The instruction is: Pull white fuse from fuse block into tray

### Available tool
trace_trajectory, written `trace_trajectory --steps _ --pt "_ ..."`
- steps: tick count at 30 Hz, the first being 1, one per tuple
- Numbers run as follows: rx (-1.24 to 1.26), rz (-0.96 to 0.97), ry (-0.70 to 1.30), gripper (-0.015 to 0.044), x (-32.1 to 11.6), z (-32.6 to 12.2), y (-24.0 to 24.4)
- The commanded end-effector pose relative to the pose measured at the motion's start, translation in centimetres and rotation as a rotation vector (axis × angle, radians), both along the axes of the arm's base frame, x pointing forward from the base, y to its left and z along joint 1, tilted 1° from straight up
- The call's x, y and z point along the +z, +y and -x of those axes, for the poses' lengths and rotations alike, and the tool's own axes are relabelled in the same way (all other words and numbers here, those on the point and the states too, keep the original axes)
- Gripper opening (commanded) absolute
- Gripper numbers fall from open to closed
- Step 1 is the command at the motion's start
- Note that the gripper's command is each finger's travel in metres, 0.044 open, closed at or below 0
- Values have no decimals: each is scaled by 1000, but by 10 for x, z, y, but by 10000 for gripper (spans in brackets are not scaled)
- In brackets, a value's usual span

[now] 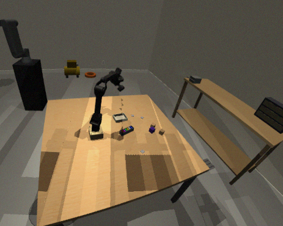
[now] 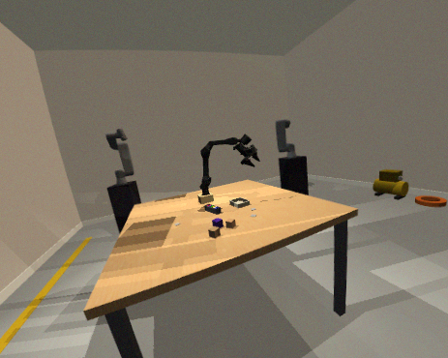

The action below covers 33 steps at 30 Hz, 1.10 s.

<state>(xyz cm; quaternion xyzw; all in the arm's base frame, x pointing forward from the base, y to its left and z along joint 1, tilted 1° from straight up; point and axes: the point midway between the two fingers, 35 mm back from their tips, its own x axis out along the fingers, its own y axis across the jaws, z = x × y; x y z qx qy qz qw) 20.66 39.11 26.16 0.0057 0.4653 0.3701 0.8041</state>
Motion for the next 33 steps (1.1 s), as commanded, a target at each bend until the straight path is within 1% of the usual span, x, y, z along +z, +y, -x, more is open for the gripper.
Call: trace_trajectory --steps 1,3,7,12,13,24,33 --pt "5 8 -7 374 -1 -2 -2" --pt "50 74 -61 321 -13 -19 -15" --pt "205 278 -192 216 -48 -63 -60" --pt "368 450 -266 85 -78 -93 -107" --pt "399 479 -275 74 -83 -98 -115" --pt "777 724 -313 74 -136 -127 -212" --pt "1133 810 -296 74 -174 -126 -290"
